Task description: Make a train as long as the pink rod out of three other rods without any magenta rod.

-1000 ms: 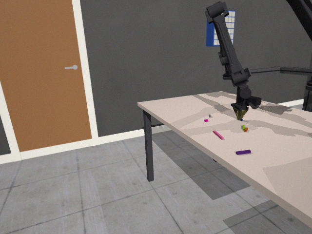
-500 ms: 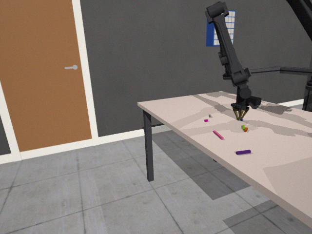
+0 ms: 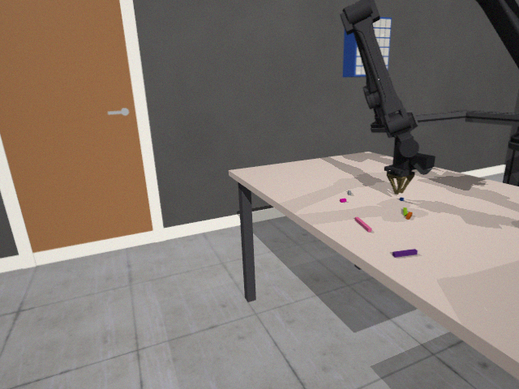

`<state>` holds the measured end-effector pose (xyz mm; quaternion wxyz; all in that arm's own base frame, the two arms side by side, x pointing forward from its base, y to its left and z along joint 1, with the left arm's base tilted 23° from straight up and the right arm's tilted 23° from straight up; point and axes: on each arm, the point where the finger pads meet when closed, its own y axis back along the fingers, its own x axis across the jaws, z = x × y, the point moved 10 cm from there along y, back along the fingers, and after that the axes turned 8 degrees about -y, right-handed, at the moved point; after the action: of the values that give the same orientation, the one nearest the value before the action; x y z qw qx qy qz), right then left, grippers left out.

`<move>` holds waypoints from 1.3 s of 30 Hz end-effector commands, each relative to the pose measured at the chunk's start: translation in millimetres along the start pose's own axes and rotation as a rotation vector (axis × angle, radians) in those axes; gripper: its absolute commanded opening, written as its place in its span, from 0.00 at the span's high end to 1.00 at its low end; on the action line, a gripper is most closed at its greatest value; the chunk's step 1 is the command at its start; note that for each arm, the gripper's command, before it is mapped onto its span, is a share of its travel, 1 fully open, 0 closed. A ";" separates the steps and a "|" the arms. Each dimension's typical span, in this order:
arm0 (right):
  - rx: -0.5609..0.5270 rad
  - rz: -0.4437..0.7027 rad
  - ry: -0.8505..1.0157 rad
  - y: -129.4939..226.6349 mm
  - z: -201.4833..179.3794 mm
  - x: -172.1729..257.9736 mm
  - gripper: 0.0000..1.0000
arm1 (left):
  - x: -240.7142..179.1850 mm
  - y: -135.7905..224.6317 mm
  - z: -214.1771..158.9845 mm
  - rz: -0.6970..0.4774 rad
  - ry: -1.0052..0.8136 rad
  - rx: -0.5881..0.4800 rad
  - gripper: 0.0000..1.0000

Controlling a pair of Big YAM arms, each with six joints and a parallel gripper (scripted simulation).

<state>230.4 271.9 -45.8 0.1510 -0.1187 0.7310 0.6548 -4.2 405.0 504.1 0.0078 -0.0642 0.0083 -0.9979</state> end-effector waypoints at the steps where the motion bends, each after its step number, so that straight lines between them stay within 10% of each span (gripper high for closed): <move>1: -0.023 -0.015 -0.008 26.7 7.8 -0.7 0.77 | 9.5 1.0 38.3 0.020 -0.012 -0.087 0.00; 21: -0.002 -0.004 -0.012 67.9 7.2 -1.2 0.77 | 9.5 1.0 38.3 0.020 -0.012 -0.087 0.00; 22: -0.020 -0.013 -0.020 74.4 8.6 -5.0 0.00 | 9.5 1.0 38.3 0.020 -0.012 -0.087 0.00; 39: -0.021 -0.014 -0.018 74.9 8.8 -5.3 0.00 | 9.5 1.0 38.3 0.020 -0.012 -0.087 0.00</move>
<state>206.2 282.4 16.8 0.1527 -0.1187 0.7285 0.6571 -4.2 405.0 504.1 0.0078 -0.0642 0.0082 -0.9979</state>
